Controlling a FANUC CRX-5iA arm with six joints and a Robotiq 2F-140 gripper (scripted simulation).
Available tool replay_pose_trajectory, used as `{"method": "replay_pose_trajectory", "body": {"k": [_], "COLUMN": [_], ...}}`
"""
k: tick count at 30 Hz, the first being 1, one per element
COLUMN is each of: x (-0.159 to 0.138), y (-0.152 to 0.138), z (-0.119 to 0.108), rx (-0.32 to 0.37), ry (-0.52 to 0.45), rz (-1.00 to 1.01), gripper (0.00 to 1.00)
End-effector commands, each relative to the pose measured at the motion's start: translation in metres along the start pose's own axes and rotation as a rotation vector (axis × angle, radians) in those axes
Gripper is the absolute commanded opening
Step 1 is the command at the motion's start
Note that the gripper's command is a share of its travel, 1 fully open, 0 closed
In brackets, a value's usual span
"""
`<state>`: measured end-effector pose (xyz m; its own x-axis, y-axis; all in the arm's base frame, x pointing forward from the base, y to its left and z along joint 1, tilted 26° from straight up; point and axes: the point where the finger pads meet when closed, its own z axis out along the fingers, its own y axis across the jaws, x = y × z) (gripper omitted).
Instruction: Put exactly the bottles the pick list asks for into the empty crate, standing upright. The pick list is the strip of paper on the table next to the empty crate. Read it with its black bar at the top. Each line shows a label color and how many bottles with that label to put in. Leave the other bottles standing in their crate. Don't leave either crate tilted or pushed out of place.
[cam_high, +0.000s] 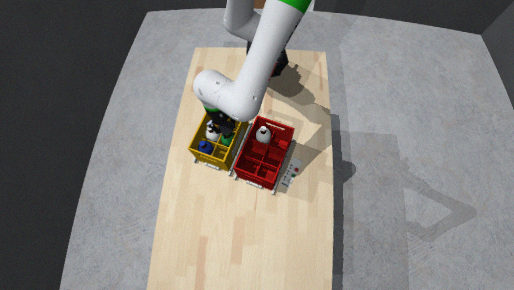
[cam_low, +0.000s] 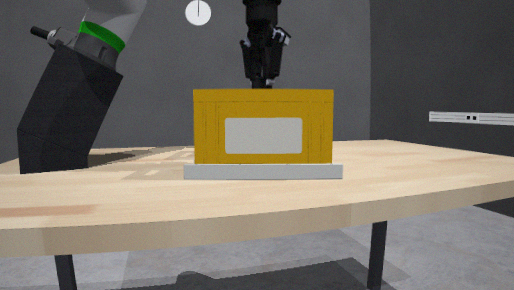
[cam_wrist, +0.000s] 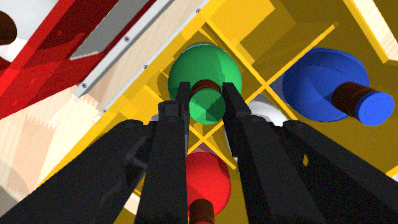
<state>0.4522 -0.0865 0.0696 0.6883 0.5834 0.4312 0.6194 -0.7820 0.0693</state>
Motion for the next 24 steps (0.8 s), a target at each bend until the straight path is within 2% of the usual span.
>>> {"method": "replay_pose_trajectory", "body": {"k": [1, 24], "x": [0.000, 0.000], "y": [0.001, 0.001], "z": [-0.003, -0.036], "rx": [-0.002, -0.002], "ry": [0.001, 0.001], "rz": [0.000, 0.000], "gripper": [0.10, 0.10]}}
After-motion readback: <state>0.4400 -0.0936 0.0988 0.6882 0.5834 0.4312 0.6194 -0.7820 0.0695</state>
